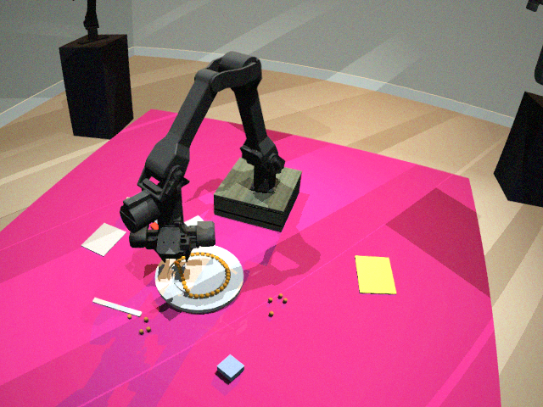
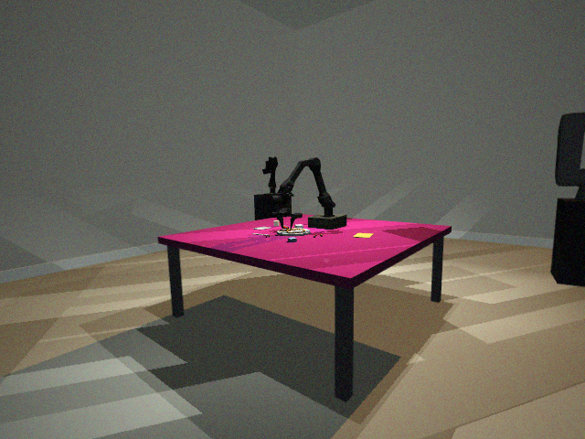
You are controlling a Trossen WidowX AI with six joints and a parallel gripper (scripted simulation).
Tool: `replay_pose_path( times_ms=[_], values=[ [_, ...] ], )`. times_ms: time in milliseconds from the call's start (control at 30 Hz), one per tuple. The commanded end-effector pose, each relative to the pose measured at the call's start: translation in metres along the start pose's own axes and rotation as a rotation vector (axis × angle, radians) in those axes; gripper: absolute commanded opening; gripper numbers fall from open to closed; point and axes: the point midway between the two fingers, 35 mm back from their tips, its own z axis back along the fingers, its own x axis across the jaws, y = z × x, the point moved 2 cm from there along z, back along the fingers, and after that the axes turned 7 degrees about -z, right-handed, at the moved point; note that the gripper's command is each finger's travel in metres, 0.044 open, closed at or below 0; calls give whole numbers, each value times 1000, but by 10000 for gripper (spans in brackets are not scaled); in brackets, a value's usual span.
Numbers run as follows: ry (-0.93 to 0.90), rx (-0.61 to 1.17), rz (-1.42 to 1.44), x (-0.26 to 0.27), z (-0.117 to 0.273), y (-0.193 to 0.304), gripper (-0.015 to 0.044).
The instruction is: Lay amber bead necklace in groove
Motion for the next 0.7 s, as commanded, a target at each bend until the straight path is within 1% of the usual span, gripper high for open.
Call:
replay_pose_path(
  times_ms=[0, 133, 667],
  values=[
    [0, -1, 1, 0, 1, 0, 341],
    [-2, 2, 1, 0, 2, 1, 440],
    [-4, -3, 6, 0, 5, 1, 440]
  ],
)
